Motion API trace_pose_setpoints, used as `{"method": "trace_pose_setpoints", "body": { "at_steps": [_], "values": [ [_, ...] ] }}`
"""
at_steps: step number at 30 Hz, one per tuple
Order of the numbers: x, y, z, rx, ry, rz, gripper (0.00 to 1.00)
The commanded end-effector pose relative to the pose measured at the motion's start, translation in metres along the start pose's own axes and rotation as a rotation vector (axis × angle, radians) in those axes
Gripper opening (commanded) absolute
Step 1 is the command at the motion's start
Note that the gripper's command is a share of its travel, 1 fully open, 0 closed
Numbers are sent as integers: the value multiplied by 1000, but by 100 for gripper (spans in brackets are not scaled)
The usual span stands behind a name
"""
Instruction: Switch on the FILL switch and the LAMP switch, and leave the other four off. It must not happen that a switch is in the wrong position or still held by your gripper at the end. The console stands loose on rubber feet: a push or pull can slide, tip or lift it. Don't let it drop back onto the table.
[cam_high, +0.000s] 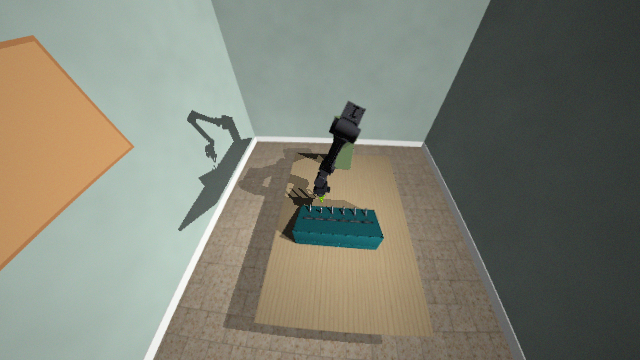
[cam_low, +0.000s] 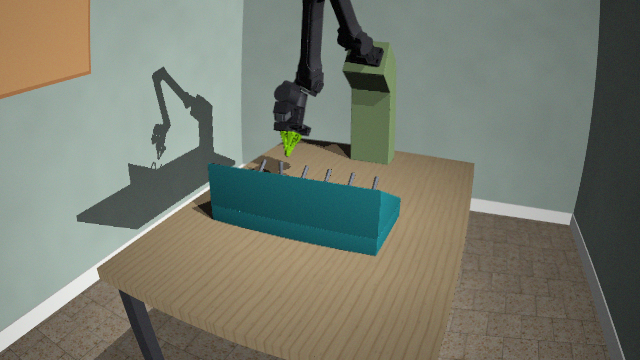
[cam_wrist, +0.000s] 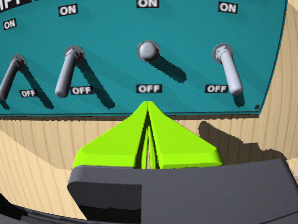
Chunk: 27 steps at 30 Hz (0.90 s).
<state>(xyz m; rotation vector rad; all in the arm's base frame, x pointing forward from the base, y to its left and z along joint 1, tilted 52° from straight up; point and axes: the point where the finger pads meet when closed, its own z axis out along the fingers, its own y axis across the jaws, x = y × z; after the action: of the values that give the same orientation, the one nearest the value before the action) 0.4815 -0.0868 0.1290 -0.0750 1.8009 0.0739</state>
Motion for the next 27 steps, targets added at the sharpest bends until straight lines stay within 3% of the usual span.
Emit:
{"method": "trace_pose_setpoints", "body": {
  "at_steps": [1,4,6,14,19,27],
  "values": [
    [-7,-4,-31,17,-14,-20,0],
    [-6,-4,-54,17,-15,-20,0],
    [-6,-4,-54,17,-15,-20,0],
    [-7,-4,-95,17,-18,-22,0],
    [-1,1,-93,-3,1,-15,0],
    [-13,10,-97,1,-41,-35,0]
  ]
}}
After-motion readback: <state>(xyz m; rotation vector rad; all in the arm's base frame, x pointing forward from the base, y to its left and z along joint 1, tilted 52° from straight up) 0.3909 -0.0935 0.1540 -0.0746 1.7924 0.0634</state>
